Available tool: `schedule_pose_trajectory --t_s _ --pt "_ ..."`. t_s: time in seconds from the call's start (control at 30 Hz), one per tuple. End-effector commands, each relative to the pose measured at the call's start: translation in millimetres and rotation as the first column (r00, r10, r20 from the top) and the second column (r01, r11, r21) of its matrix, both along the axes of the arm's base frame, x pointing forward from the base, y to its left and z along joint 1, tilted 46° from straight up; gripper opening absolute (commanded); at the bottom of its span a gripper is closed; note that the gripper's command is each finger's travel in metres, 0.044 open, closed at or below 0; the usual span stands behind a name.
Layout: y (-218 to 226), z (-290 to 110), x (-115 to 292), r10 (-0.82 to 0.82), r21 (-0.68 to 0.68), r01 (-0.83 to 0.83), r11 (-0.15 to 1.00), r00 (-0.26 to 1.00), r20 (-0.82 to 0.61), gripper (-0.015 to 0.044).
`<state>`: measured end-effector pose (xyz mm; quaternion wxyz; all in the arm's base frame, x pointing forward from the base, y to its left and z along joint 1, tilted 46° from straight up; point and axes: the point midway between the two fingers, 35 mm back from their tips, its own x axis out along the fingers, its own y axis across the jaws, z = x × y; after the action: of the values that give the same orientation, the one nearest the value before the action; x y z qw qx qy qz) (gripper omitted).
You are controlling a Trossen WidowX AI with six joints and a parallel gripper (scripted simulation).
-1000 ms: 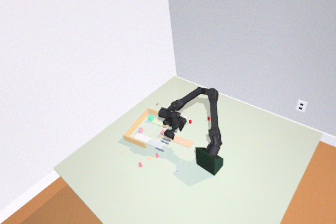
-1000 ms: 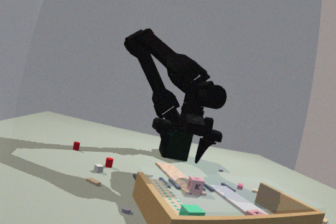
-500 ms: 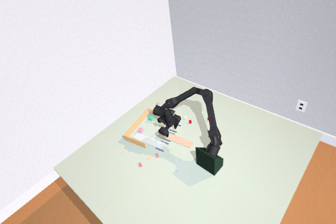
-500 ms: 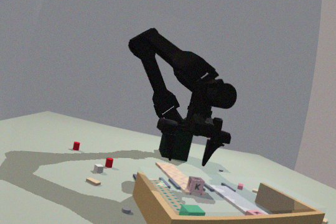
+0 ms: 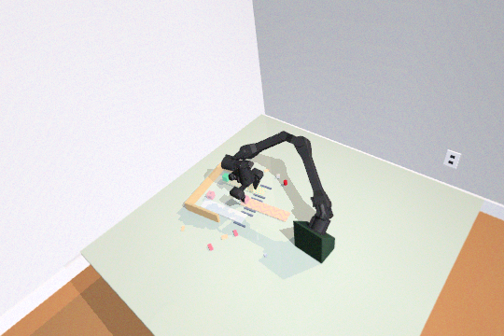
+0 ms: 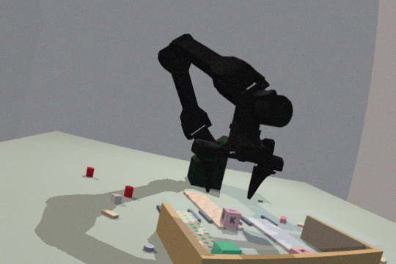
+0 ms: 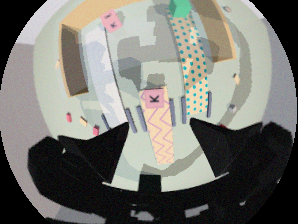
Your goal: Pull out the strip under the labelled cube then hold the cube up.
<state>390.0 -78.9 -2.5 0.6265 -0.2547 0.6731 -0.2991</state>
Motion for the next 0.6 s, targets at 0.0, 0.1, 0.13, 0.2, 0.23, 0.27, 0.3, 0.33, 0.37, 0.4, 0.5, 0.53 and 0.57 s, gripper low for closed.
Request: schedule_pose_trajectory --t_s 0.0,0.1,0.13,0.2,0.23,0.27,0.3,0.33,0.37,0.4,0.5,0.53,0.57 --pt "3.2 0.8 15.9 -0.003 0.006 0.003 1.000 1.000 0.010 0.0440" --pt "4.7 1.0 24.4 -0.003 0.006 0.003 1.000 1.000 0.010 0.0440" --pt "5.2 1.1 26.9 -0.003 0.006 0.003 1.000 1.000 0.010 0.0440" --pt "5.9 1.2 29.6 -0.003 0.006 0.003 1.000 1.000 0.011 0.0440" --pt "5.9 1.2 29.6 -0.003 0.006 0.003 1.000 1.000 0.011 0.0440" --pt "5.7 1.0 29.6 -0.003 0.006 0.003 1.000 1.000 0.011 0.0414" --pt "5.1 0.5 29.6 -0.003 0.006 0.003 1.000 1.000 0.011 0.0388" --pt "4.4 -0.3 29.6 -0.003 0.006 0.003 1.000 1.000 0.011 0.0361" --pt "3.2 -1.4 29.6 -0.003 0.006 0.003 1.000 1.000 0.011 0.0335" --pt "2.1 -2.6 29.5 -0.003 0.006 0.003 1.000 1.000 0.011 0.0309" --pt "-1.5 -6.1 29.4 -0.003 0.006 0.003 1.000 1.000 0.011 0.0250" --pt "-2.6 -7.2 29.3 -0.003 0.006 0.003 1.000 1.000 0.011 0.0250" --pt "-3.8 -8.4 29.3 -0.003 0.006 0.003 1.000 1.000 0.011 0.0250"
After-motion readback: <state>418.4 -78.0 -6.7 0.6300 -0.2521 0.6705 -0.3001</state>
